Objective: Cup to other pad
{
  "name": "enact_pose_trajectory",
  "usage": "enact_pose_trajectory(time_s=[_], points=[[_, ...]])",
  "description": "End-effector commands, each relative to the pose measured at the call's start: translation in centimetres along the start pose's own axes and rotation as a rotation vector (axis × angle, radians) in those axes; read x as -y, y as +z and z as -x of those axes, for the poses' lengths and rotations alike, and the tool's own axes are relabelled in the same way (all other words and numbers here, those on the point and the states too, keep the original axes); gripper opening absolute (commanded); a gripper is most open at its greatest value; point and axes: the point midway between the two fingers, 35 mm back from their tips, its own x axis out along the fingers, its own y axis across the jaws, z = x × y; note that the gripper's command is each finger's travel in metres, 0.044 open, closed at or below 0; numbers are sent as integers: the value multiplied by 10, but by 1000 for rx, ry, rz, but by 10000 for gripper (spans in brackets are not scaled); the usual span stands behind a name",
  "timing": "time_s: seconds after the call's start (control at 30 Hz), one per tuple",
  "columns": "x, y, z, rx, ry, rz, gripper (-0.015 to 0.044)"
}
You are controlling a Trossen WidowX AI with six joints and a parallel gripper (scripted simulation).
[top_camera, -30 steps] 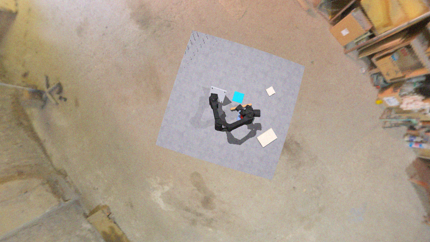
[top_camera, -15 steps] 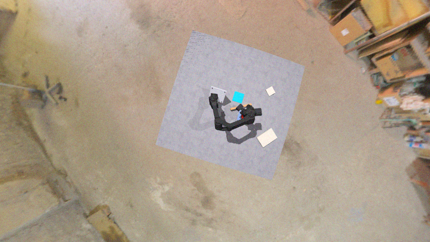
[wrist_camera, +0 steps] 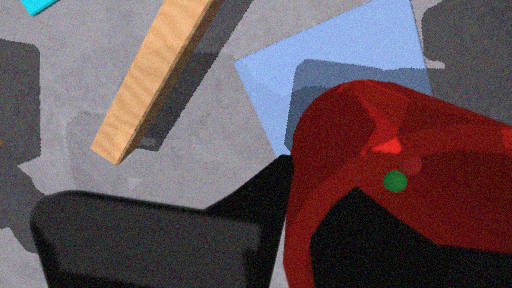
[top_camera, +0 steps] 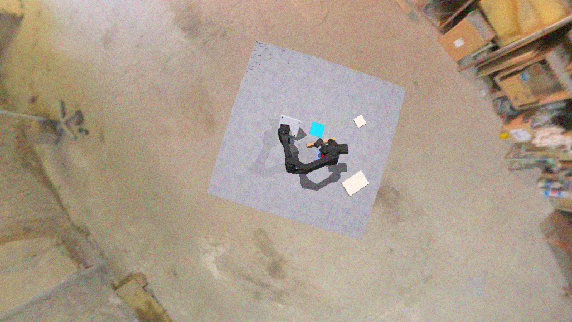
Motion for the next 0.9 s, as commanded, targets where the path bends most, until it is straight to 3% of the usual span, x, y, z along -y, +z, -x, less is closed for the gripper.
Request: enact_pose_trajectory(time_s=[0.0,0.87], points=[[-4,3,0,2,0,-2,0],[-72,43,4,7,6,-3,0]])
